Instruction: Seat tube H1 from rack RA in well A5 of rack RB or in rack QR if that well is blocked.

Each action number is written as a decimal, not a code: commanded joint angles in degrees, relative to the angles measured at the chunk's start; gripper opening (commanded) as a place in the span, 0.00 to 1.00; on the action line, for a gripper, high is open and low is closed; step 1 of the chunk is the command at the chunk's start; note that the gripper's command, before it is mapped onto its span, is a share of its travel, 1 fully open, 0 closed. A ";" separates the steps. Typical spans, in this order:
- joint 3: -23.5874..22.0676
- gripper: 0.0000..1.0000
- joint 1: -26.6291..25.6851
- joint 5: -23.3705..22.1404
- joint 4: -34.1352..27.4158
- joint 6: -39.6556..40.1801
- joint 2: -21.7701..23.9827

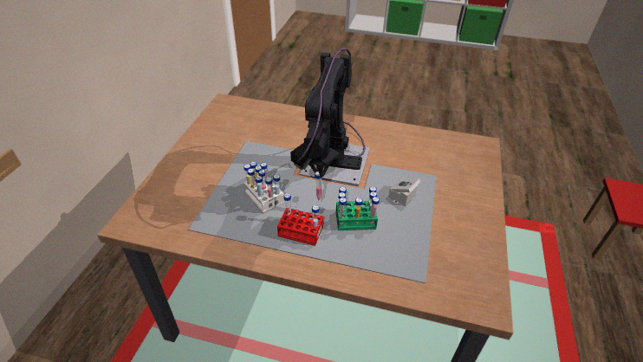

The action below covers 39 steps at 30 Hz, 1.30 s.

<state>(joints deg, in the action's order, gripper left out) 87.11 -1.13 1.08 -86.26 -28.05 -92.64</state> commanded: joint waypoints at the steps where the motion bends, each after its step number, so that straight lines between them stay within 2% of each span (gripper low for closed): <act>1: -1.22 0.00 2.21 -0.15 1.02 -2.92 2.70; 6: -2.22 0.00 4.08 -0.16 1.03 -4.79 3.65; 7: -0.21 0.00 4.80 0.03 1.06 -5.54 4.13; 9: -3.13 0.00 6.07 0.08 1.04 -6.79 4.53; 17: -5.21 0.00 11.47 -0.07 0.28 -12.17 6.53; 23: -6.01 0.00 14.34 -0.13 0.00 -15.03 7.32; 24: -3.89 0.00 15.18 -0.02 0.00 -15.91 7.66; 28: -6.82 0.00 18.06 -0.02 -0.30 -18.76 8.12; 30: -5.96 0.00 19.56 -0.16 -0.32 -20.26 8.45; 32: -7.29 0.00 21.09 -0.14 -0.39 -21.77 8.58; 34: -6.36 0.00 22.63 -0.27 -0.44 -23.31 8.84; 39: -7.30 0.00 25.74 -0.28 -0.38 -26.41 9.03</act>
<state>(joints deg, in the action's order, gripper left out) 80.23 23.40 0.82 -86.13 -51.64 -85.36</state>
